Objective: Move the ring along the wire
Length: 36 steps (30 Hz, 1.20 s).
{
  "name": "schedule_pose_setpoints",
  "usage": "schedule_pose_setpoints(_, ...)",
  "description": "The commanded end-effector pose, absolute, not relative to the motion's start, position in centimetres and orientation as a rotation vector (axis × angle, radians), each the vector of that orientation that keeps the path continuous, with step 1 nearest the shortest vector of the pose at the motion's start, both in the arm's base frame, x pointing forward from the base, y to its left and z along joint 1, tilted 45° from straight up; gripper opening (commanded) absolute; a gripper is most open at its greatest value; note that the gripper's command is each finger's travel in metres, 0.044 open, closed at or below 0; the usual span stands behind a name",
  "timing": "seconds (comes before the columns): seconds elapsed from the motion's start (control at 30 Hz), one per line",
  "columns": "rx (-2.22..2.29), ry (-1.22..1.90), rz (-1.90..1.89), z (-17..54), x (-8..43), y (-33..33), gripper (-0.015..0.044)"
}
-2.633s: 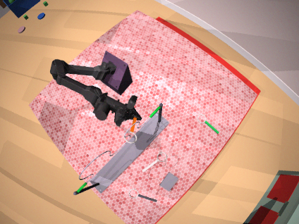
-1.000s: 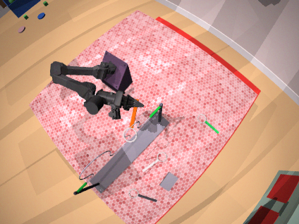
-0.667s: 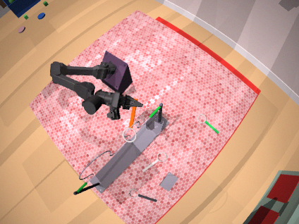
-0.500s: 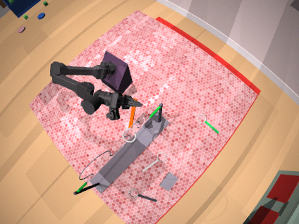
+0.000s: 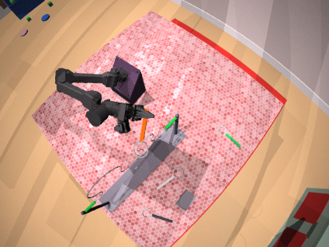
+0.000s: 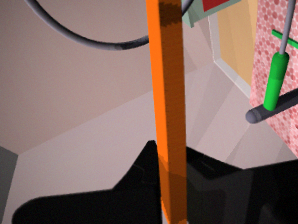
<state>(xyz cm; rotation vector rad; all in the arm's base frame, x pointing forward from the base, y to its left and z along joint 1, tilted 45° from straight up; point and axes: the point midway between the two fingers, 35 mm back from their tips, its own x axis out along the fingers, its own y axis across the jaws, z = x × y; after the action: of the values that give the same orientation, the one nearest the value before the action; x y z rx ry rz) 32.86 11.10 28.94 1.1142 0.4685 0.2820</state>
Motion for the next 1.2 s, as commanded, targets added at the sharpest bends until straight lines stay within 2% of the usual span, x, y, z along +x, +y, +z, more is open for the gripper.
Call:
schedule_pose_setpoints(0.0,1.101,0.463,0.283,29.5,32.8,11.1,-0.0150)
schedule_pose_setpoints(1.17,0.431,0.448,0.073,26.4,33.3,8.2,-0.0150)
